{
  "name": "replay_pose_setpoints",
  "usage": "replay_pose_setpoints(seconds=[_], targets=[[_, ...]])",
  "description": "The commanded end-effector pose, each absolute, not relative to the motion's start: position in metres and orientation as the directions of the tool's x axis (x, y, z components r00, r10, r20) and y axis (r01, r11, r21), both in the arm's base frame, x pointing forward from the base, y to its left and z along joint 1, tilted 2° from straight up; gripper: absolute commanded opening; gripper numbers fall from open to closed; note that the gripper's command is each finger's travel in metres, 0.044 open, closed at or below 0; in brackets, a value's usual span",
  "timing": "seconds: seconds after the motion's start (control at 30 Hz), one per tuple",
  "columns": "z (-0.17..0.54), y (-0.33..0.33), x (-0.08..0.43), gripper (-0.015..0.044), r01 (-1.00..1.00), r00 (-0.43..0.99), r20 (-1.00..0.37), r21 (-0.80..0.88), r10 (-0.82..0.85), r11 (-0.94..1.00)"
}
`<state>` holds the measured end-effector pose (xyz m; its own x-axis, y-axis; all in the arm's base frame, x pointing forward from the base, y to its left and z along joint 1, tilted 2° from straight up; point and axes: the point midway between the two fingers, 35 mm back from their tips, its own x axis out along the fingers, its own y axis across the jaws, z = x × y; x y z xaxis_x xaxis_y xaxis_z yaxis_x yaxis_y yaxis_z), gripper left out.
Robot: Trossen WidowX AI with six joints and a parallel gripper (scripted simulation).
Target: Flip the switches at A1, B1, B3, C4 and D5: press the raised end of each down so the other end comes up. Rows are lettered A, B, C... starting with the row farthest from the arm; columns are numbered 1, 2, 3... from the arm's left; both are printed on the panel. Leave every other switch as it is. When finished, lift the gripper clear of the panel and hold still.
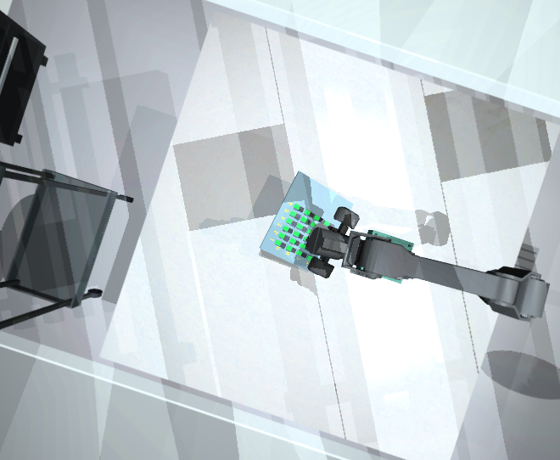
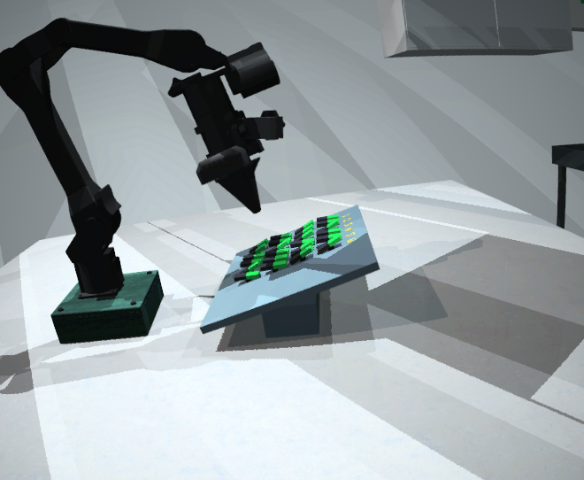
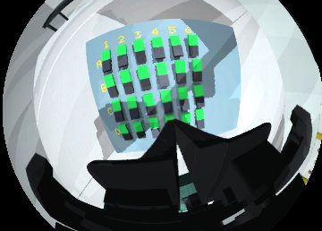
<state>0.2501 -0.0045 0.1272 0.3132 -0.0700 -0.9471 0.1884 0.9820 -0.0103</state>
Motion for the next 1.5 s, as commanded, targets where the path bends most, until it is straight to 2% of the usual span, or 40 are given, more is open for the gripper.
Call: replay_pose_setpoints(seconds=[0.0, 0.2, 1.47], targets=[[0.125, -0.007, 0.241, 0.0000, 0.182, 0.321, -0.945, -0.005, -0.064, 0.983], [0.092, -0.009, 0.252, 0.0000, 0.182, 0.346, -0.936, -0.005, -0.068, 0.983], [0.069, -0.010, 0.259, 0.0000, 0.182, 0.346, -0.936, -0.005, -0.069, 0.983]])
